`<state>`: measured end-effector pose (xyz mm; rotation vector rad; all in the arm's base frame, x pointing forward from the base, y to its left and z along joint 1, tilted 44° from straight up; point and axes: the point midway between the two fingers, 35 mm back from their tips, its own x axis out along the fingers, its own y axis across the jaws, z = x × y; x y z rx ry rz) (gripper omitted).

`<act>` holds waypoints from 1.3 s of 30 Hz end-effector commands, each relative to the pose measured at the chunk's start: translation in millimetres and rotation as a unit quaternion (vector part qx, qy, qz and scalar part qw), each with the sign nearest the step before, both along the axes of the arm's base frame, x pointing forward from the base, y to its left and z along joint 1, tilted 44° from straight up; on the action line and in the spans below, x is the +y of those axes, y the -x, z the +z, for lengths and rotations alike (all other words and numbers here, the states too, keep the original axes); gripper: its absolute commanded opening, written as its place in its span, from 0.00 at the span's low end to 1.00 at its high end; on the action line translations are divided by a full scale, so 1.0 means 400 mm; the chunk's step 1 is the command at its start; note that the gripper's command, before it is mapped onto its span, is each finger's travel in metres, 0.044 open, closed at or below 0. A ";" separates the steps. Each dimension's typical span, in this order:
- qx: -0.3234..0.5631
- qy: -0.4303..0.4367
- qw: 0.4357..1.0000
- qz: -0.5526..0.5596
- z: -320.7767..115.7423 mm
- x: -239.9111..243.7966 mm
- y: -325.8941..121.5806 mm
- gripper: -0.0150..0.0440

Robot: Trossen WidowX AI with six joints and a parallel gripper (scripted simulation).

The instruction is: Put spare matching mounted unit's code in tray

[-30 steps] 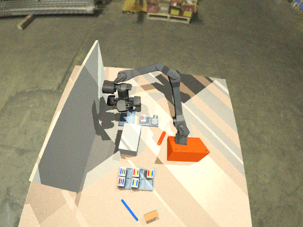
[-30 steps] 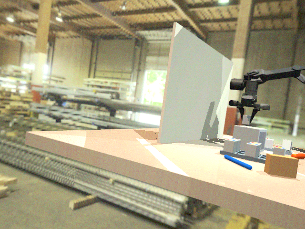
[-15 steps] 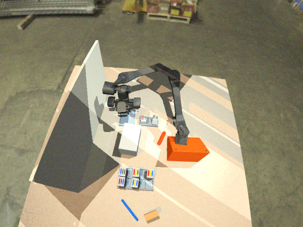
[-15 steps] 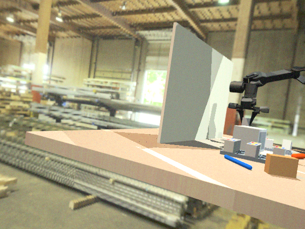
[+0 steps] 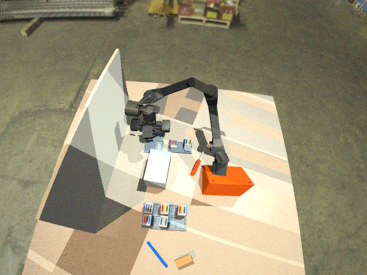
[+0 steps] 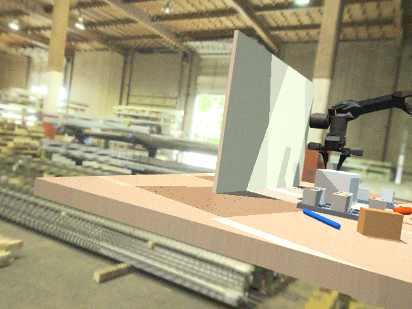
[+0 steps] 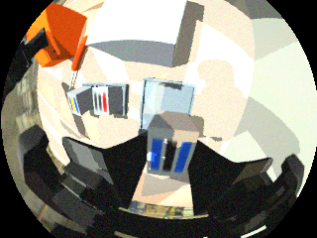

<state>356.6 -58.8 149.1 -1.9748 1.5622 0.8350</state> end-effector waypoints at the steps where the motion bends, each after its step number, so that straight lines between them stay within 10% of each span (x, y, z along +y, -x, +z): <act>1: 0.003 -0.001 1.000 0.003 -0.010 -0.004 -0.001 0.25; 39: 0.002 0.002 1.000 0.003 -0.068 -0.065 -0.007 0.25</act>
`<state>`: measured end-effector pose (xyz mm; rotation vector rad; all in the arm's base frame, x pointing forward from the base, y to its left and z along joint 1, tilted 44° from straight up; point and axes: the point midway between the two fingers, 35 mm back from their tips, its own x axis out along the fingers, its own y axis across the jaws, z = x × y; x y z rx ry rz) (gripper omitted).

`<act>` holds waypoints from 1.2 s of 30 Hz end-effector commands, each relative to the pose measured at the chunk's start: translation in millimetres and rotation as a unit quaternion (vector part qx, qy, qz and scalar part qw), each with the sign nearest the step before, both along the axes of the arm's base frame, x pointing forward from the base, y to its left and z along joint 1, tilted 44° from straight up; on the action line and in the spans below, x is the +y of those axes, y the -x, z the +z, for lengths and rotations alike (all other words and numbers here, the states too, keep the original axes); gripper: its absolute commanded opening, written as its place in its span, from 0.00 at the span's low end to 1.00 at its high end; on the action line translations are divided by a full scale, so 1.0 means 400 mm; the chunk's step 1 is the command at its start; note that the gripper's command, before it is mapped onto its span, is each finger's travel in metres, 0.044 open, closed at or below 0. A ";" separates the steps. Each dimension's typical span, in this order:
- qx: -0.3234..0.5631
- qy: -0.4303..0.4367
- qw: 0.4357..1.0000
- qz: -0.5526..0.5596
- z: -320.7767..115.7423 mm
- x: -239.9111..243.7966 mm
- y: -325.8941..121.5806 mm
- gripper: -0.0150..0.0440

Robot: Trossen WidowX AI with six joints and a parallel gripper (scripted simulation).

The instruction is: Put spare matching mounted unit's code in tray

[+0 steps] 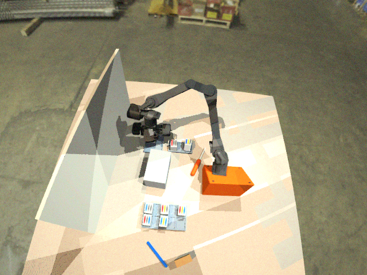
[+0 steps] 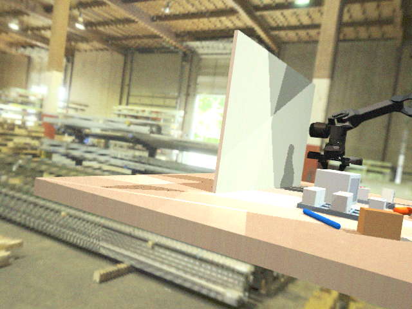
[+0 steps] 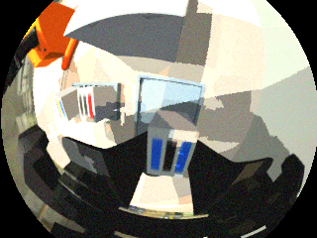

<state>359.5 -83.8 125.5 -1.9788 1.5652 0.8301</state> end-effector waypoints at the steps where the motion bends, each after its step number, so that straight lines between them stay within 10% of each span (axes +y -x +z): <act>1: 0.002 -0.001 1.000 0.003 -0.010 -0.004 0.000 0.25; 36: 0.000 0.005 1.000 0.000 -0.050 -0.057 0.003 0.30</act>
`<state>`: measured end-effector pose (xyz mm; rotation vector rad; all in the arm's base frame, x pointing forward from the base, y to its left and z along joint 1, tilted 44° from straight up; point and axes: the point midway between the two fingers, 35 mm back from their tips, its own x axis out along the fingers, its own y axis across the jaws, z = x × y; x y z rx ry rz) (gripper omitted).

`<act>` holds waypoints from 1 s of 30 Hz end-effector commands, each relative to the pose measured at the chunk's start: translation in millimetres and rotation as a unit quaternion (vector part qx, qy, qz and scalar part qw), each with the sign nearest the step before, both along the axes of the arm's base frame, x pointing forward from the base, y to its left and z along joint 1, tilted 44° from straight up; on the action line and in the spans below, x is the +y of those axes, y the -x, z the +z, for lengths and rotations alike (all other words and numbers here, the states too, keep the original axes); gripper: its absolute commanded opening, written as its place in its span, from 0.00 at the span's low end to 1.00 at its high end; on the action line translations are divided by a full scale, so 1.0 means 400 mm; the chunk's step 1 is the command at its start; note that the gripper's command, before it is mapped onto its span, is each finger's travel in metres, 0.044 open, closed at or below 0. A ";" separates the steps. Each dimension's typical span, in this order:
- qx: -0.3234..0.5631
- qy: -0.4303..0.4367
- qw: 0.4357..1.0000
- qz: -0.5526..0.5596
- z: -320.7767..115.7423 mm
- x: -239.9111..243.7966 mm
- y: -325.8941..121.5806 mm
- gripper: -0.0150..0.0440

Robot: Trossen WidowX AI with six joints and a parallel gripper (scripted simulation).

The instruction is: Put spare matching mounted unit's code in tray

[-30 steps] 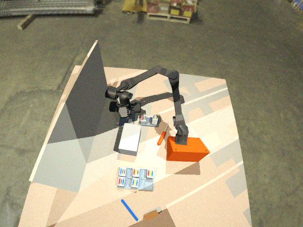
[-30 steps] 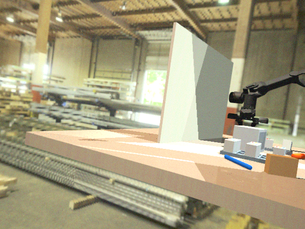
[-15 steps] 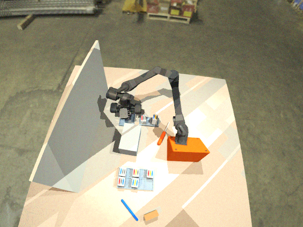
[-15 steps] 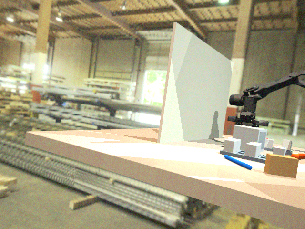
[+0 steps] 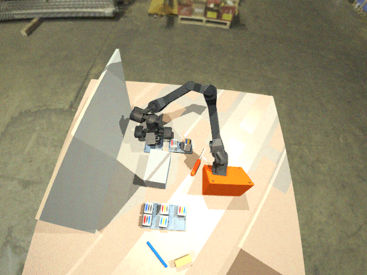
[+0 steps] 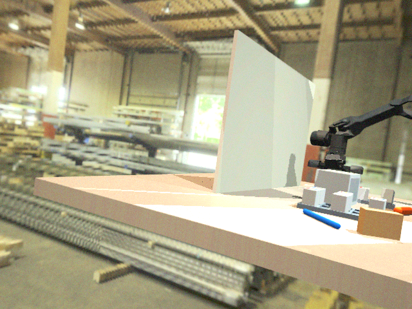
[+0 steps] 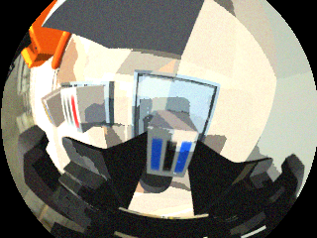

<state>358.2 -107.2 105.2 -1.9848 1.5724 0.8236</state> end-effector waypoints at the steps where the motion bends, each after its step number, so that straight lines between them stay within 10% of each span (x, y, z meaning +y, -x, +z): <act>1: 0.000 0.000 1.000 0.000 0.001 0.001 0.000 0.34; 16: 0.000 0.000 1.000 0.000 0.001 0.001 0.000 1.00; 30: 0.003 -0.004 1.000 0.003 0.186 0.188 0.044 1.00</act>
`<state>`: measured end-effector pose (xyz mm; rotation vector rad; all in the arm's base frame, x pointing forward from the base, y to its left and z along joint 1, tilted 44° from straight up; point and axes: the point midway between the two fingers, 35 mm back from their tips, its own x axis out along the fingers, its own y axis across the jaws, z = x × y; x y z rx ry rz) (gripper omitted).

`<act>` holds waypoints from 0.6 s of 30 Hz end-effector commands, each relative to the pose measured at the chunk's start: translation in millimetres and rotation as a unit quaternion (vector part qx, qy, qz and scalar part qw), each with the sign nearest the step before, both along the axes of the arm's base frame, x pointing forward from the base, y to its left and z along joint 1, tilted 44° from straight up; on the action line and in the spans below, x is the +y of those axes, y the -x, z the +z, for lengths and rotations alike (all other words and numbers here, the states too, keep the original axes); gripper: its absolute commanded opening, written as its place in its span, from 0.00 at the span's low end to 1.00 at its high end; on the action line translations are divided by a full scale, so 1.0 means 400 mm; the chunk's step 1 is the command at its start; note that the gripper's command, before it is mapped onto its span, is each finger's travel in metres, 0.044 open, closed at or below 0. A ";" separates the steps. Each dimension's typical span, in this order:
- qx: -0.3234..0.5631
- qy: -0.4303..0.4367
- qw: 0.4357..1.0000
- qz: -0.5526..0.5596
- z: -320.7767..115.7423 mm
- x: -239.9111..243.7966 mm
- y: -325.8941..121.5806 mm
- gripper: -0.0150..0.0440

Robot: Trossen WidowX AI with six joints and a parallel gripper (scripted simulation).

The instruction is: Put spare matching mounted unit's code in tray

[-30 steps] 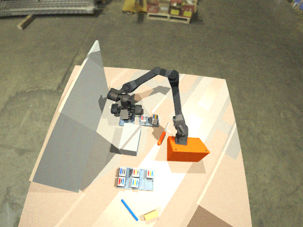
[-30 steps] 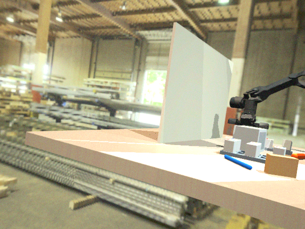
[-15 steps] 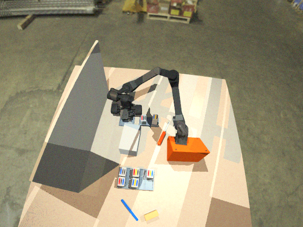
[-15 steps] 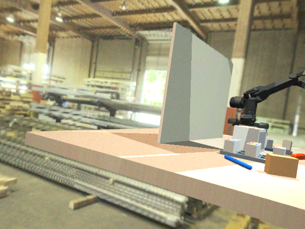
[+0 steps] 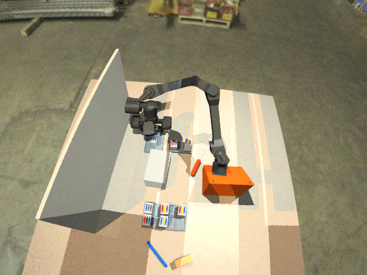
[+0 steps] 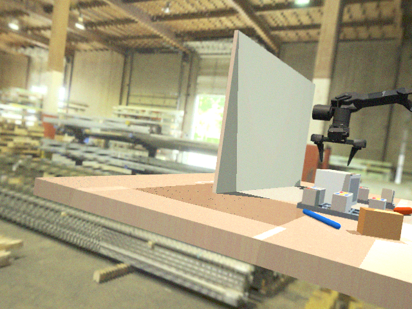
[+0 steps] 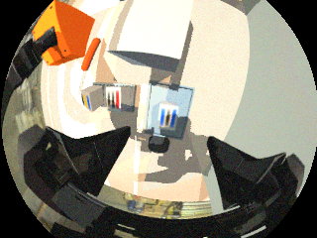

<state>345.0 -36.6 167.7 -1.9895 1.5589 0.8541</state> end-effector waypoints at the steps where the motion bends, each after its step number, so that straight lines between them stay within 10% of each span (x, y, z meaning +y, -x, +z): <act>1: -0.004 0.002 1.000 -0.005 0.029 0.011 0.011 1.00; 18: -0.002 0.000 1.000 -0.001 0.017 0.010 0.006 1.00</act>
